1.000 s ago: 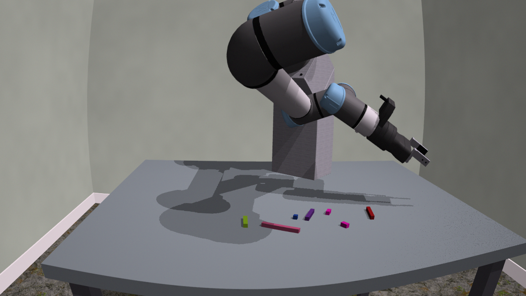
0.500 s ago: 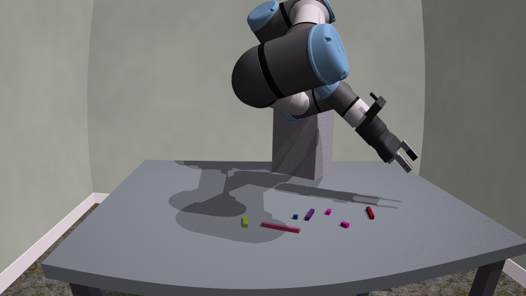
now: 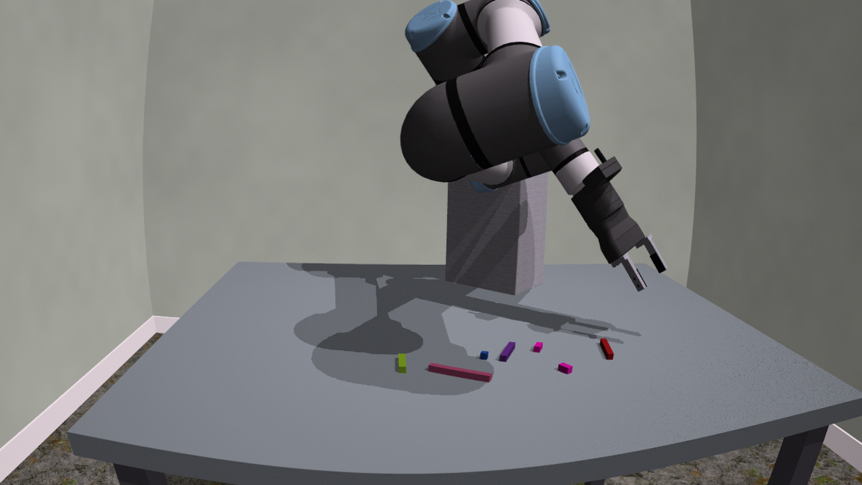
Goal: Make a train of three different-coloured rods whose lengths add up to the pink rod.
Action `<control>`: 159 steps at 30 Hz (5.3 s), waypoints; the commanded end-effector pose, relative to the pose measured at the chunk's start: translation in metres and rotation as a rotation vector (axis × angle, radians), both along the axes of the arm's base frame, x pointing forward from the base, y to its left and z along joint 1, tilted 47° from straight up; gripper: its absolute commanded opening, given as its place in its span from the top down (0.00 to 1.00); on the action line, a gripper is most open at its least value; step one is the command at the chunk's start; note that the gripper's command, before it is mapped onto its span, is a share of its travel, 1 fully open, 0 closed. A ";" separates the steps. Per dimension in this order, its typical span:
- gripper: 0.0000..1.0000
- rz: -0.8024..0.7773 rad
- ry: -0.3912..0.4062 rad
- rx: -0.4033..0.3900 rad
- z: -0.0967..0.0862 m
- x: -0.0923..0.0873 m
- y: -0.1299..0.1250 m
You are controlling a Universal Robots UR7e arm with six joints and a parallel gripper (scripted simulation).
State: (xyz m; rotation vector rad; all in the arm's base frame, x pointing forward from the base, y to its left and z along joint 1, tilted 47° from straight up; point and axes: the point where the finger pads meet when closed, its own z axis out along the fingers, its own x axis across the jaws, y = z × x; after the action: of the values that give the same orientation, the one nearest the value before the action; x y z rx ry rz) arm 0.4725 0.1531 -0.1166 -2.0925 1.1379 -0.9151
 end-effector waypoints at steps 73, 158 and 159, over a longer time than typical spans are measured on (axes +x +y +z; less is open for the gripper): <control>0.00 -1.145 0.033 0.348 0.037 0.008 -0.142; 0.00 -1.148 0.040 0.348 0.045 0.010 -0.153; 0.00 -1.148 0.042 0.348 0.049 0.012 -0.158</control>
State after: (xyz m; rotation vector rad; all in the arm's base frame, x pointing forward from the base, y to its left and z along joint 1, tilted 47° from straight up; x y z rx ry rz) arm 0.4808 0.0087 -0.0786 -1.0678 2.3683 -1.0101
